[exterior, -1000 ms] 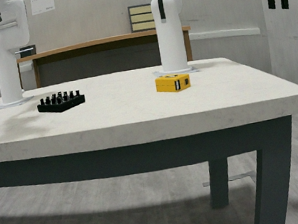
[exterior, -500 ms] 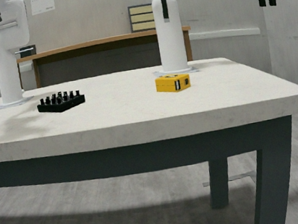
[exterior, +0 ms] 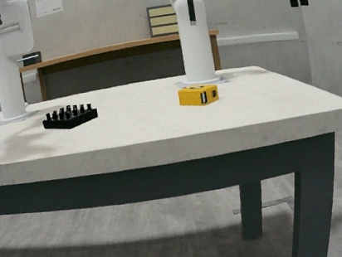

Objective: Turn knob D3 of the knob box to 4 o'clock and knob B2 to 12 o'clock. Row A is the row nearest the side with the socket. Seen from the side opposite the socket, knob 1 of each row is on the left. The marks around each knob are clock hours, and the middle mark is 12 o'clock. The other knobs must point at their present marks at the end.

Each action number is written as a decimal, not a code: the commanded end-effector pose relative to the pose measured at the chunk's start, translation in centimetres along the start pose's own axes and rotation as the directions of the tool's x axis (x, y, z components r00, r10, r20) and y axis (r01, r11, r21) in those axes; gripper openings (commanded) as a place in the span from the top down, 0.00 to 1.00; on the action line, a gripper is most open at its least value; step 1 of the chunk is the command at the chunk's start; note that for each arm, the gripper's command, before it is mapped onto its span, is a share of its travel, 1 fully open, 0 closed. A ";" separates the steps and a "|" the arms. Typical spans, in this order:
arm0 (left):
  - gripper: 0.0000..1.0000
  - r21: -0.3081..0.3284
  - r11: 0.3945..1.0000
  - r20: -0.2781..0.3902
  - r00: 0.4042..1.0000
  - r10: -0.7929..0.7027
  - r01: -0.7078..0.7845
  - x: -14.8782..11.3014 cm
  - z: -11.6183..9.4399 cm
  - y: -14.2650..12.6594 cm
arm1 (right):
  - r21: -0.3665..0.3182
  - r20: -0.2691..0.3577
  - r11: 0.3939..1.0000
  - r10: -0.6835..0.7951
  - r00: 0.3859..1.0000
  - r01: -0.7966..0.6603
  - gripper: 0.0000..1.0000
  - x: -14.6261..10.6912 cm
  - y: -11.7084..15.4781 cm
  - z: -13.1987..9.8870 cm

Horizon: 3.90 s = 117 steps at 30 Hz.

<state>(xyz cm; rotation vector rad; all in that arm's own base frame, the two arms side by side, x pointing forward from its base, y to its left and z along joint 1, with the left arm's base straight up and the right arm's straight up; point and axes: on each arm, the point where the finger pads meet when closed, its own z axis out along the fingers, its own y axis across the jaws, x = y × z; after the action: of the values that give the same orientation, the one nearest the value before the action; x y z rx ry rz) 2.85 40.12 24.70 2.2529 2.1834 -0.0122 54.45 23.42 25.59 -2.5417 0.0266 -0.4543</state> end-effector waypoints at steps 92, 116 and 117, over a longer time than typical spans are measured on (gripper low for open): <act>0.00 -0.002 1.000 -0.009 1.000 0.010 -0.010 -0.2 -0.3 -1.2 | 0.029 0.609 0.479 -0.704 0.364 0.877 0.00 -31.9 5.2 5.2; 0.00 -0.002 1.000 -0.009 1.000 0.010 -0.010 -0.2 -0.3 -1.2 | 0.029 0.609 0.479 -0.704 0.364 0.877 0.00 -32.1 5.5 4.9; 0.00 -0.002 1.000 -0.009 1.000 0.010 -0.010 -0.2 -0.3 -1.2 | 0.029 0.609 0.479 -0.704 0.364 0.877 0.00 -32.1 5.6 4.8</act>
<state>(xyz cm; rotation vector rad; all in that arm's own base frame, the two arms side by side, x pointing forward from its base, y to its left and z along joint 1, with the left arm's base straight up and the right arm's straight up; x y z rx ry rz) 1.67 39.87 24.85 2.2653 2.1726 -0.0046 26.18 24.92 8.64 -2.7110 -1.5878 0.0002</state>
